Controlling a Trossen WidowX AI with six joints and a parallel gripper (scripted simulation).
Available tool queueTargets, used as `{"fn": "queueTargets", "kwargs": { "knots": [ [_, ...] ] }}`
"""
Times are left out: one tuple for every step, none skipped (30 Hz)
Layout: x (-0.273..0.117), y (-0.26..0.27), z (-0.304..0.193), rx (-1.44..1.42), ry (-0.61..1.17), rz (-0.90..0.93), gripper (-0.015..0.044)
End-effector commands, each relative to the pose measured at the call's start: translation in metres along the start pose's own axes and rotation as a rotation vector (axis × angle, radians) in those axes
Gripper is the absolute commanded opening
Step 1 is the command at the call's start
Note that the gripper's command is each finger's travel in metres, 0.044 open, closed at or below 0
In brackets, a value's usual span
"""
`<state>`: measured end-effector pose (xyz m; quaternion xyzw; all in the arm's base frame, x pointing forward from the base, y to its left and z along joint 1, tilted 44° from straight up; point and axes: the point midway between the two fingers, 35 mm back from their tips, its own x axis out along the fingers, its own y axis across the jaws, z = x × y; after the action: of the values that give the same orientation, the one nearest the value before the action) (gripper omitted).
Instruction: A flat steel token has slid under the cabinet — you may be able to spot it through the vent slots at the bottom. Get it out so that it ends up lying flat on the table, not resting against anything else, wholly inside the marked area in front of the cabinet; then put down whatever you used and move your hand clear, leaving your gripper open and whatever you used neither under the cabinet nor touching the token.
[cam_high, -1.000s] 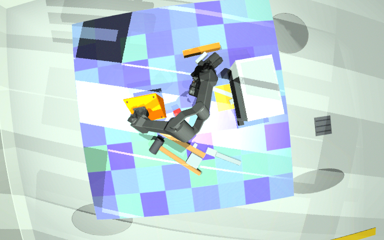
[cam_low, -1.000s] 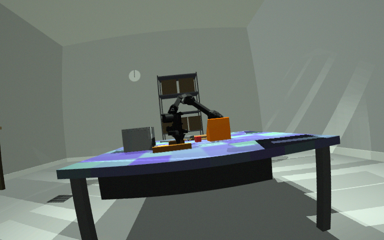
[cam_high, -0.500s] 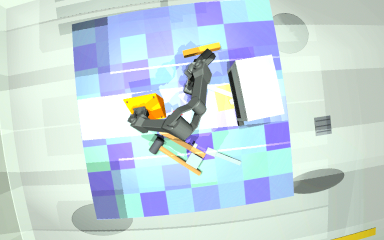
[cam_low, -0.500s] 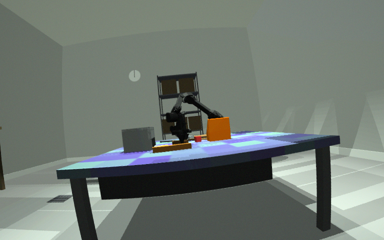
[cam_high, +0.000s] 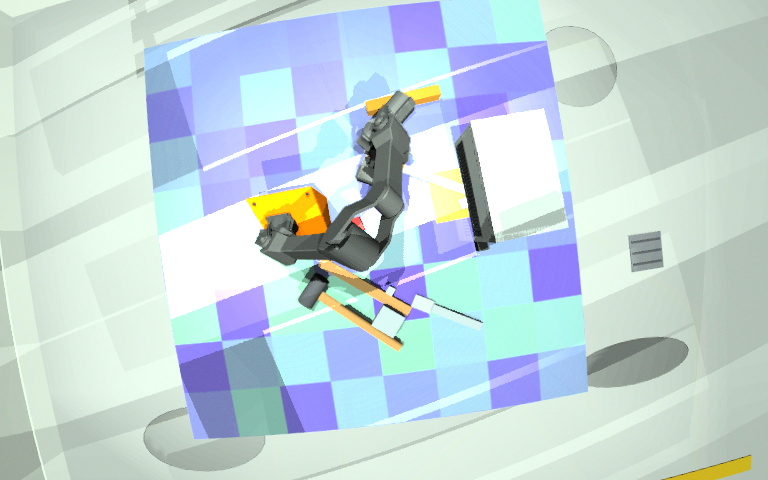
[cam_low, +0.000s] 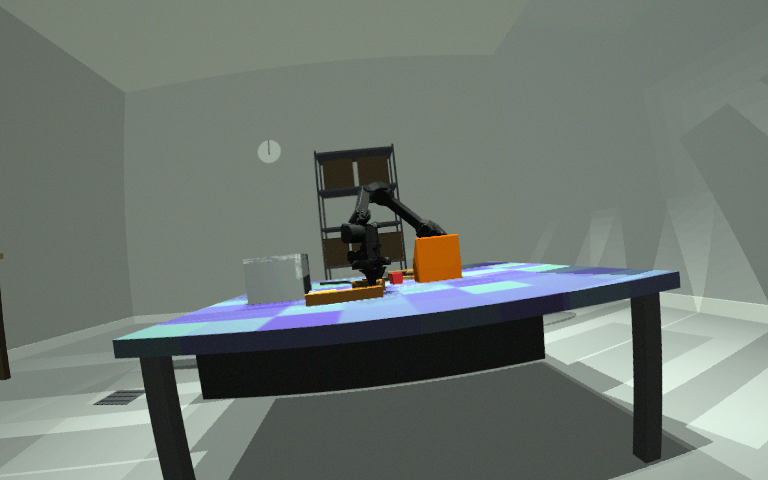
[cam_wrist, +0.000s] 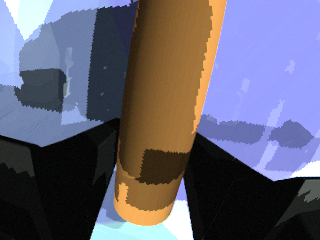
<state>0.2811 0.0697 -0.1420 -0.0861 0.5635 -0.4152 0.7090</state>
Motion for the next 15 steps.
{"fn": "queueTargets", "kwargs": {
  "knots": [
    [0.001,-0.001,-0.010,-0.006,0.000,-0.004,0.0000],
    [0.001,0.000,-0.012,-0.006,0.000,-0.004,0.0000],
    [0.001,0.000,-0.014,-0.006,0.000,-0.004,0.0000],
    [0.001,0.000,-0.016,-0.006,0.000,-0.004,0.0000],
    [0.001,0.000,-0.018,-0.006,0.000,-0.004,0.0000],
    [0.001,0.000,-0.020,-0.006,0.000,-0.004,0.0000],
    [0.001,0.000,-0.022,-0.006,0.000,-0.004,0.0000],
    [0.001,0.000,-0.024,-0.006,0.000,-0.004,0.0000],
    [0.001,0.001,-0.025,-0.006,0.000,-0.004,0.0000],
    [0.001,0.001,-0.027,-0.006,0.000,-0.004,0.0000],
    [0.001,0.001,-0.029,-0.006,0.000,-0.004,0.0000],
    [0.001,0.001,-0.031,-0.006,0.001,-0.004,0.0000],
    [0.001,0.001,-0.032,-0.006,0.001,-0.004,0.0000],
    [0.001,0.002,-0.034,-0.006,0.001,-0.004,0.0000],
    [0.001,0.002,-0.032,-0.005,0.001,-0.003,0.0000]
  ]
}}
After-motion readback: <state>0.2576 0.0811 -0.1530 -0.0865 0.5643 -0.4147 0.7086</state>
